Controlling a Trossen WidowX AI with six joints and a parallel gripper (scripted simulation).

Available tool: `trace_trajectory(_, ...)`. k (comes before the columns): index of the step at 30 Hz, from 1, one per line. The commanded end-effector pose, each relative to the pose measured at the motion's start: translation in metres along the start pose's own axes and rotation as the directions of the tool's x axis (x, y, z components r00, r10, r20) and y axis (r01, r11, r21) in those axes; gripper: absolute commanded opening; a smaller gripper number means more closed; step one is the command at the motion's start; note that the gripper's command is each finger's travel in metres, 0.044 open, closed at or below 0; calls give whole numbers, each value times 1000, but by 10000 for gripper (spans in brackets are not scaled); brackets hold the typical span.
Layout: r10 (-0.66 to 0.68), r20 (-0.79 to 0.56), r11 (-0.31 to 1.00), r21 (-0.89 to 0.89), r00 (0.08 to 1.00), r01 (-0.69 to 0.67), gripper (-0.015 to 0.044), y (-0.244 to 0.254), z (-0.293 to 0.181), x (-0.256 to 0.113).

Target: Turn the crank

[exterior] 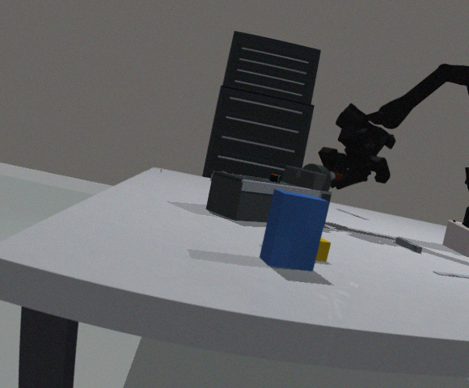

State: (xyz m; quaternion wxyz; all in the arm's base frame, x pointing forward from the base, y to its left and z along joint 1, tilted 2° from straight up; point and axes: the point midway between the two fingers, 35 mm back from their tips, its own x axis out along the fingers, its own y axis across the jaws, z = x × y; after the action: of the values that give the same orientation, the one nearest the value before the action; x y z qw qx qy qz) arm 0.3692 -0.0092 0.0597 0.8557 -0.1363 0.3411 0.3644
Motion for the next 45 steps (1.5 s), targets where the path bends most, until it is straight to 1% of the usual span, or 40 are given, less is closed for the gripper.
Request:
trace_trajectory(1,-11,14,1000,-8,1000,11,0,-6,5,-6)
trace_trajectory(45,-12,14,1000,-9,1000,12,0,-14,8,-9)
